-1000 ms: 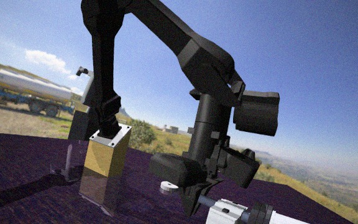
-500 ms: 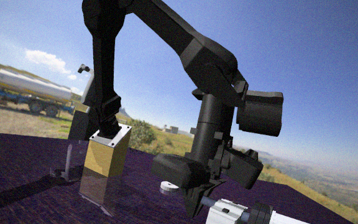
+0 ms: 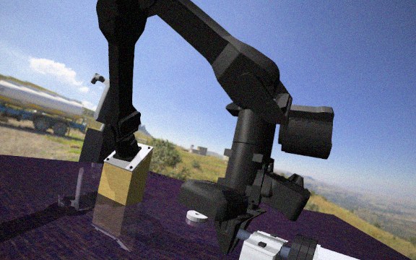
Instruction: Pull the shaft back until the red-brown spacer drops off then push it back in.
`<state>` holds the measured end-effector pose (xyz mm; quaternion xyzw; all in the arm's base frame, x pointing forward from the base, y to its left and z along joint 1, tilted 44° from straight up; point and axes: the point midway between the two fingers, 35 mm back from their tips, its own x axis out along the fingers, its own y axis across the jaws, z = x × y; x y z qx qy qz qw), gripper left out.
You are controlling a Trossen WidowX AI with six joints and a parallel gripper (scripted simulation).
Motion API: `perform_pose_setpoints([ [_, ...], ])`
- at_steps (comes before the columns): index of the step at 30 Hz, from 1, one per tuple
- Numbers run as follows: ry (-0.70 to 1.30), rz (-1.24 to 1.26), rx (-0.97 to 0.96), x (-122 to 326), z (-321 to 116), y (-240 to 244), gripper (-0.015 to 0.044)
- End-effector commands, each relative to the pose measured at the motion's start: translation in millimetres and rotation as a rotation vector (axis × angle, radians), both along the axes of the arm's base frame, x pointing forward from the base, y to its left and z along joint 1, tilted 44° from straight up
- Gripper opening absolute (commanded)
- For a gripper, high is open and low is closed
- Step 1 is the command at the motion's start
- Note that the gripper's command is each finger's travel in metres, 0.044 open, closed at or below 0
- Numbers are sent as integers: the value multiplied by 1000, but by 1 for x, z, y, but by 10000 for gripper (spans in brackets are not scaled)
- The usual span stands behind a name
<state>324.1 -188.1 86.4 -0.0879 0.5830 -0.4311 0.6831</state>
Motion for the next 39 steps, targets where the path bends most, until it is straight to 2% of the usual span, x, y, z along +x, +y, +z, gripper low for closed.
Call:
perform_pose_setpoints([
  [1, -10, 3, -5, 5, 3, -2, 0],
  [39, -11, 3, -5, 9, 5, -4, 0],
])
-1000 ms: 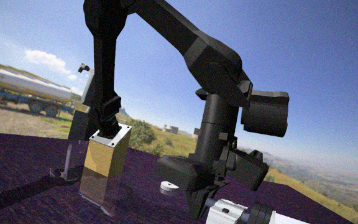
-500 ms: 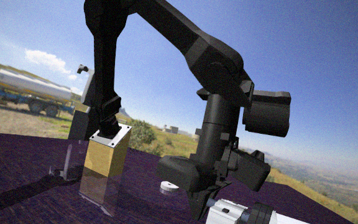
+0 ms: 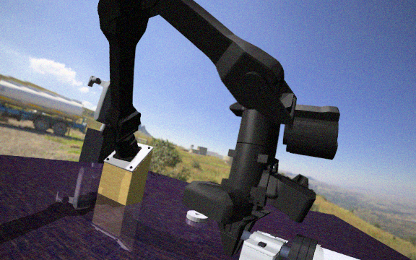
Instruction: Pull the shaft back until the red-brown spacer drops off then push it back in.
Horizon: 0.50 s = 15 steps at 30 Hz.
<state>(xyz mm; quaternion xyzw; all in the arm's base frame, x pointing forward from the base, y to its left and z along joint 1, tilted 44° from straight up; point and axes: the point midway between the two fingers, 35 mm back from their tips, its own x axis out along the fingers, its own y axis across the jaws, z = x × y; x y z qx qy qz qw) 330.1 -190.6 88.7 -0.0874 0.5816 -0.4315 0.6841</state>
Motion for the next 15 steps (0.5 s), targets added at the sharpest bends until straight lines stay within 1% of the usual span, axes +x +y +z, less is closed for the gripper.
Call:
perform_pose_setpoints([
  [1, -7, 3, -4, 3, 2, -1, 0],
  [15, -7, 3, -4, 5, 3, -2, 0],
])
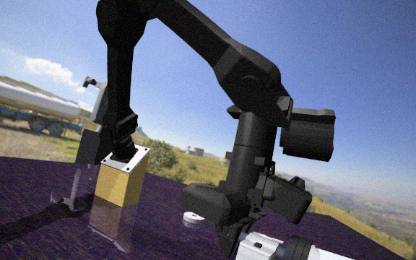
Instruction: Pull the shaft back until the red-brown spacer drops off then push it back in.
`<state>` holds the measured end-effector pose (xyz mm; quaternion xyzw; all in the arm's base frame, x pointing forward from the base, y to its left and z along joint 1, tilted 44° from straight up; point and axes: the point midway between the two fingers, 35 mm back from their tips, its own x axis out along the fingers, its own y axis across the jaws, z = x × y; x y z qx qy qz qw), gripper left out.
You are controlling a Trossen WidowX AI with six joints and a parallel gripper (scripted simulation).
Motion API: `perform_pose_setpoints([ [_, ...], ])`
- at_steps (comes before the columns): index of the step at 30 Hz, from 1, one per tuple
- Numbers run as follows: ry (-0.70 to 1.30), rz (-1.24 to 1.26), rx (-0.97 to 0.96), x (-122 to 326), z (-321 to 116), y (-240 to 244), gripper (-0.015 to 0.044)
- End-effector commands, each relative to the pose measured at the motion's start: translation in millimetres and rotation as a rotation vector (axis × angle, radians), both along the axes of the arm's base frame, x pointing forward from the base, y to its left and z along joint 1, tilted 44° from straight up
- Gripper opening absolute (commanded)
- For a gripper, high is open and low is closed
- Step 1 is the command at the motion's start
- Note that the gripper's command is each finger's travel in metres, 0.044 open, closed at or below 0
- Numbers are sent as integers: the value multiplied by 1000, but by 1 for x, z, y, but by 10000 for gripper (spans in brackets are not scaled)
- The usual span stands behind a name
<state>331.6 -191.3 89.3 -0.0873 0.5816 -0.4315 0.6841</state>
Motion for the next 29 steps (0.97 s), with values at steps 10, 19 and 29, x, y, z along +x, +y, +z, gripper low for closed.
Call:
perform_pose_setpoints([
  [10, -7, 3, -4, 4, 3, -2, 0],
  [19, -7, 3, -4, 4, 3, -2, 0],
  [29, 1, 0, 0, 1, 0, -1, 262],
])
